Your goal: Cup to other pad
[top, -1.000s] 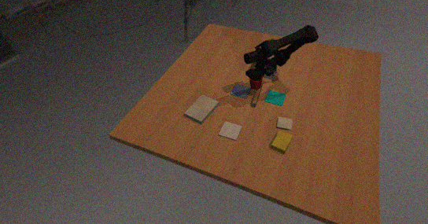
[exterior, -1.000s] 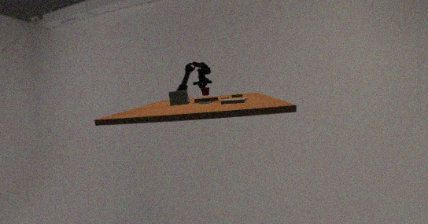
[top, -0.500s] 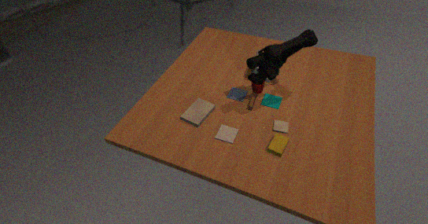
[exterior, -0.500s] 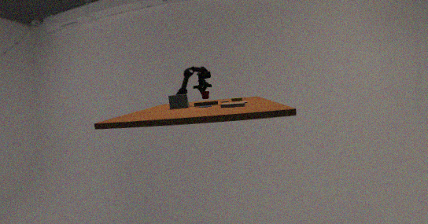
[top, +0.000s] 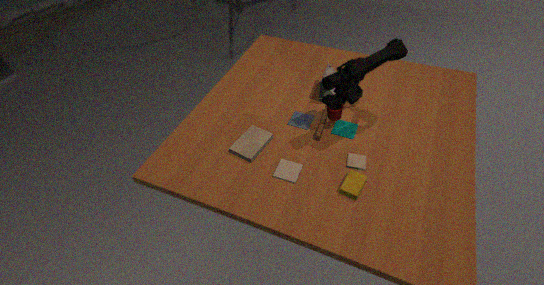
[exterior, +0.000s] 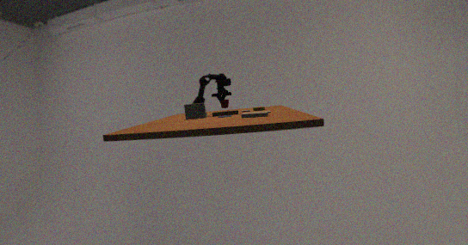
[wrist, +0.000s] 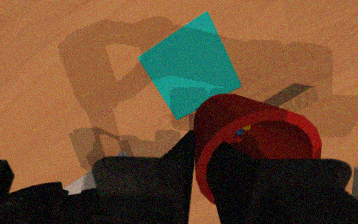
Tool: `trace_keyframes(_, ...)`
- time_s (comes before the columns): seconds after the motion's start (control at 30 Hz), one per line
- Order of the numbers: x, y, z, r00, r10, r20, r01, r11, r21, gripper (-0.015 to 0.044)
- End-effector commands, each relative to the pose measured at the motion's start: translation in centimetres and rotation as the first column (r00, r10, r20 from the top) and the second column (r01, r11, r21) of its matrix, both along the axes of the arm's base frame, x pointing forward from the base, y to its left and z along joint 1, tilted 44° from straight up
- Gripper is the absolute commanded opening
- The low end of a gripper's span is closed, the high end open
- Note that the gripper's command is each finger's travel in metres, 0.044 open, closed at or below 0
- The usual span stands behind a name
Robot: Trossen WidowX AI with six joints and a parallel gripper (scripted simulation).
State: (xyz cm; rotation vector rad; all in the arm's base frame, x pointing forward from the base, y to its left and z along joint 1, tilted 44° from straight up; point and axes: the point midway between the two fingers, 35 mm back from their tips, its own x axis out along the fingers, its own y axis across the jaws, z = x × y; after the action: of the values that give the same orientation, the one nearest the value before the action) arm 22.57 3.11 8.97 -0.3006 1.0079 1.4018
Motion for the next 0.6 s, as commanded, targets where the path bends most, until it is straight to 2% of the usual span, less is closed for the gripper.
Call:
trace_keyframes(0.0, -0.2, 0.7, 0.8, 1.000, -0.004, -0.002, 0.004, 1.000, 0.004, 0.0000)
trace_keyframes(0.57, -1.2, 3.8, 3.8, 1.000, -0.004, -0.003, 0.004, 1.000, 0.007, 0.0000)
